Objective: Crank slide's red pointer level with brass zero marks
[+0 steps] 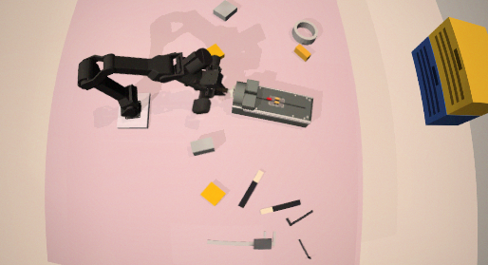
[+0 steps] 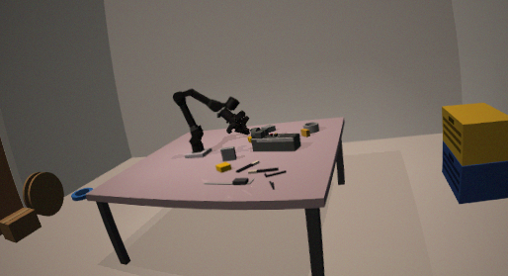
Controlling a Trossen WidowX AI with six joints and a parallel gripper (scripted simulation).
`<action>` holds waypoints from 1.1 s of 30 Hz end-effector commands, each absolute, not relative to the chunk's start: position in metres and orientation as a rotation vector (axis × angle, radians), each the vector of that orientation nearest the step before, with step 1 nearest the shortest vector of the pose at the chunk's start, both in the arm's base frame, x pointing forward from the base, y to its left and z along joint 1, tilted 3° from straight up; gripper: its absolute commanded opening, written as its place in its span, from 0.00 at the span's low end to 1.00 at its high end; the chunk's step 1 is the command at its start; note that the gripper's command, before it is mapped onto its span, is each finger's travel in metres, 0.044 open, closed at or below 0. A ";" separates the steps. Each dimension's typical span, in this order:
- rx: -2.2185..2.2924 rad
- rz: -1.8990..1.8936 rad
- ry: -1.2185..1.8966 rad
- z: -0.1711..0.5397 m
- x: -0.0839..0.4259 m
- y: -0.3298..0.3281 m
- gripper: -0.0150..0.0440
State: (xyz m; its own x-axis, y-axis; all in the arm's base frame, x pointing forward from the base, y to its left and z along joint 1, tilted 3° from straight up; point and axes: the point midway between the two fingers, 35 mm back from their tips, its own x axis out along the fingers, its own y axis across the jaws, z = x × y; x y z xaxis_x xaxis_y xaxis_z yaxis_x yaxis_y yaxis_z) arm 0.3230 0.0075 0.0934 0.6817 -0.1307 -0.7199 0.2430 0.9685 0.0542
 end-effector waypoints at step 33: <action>0.147 -0.237 0.798 0.087 0.321 -0.002 0.25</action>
State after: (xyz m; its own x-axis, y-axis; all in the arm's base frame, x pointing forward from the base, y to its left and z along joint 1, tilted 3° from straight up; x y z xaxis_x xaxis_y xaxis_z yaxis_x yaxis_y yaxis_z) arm 0.3217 0.0026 0.0900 0.6813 -0.1398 -0.7186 0.2526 0.9662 0.0515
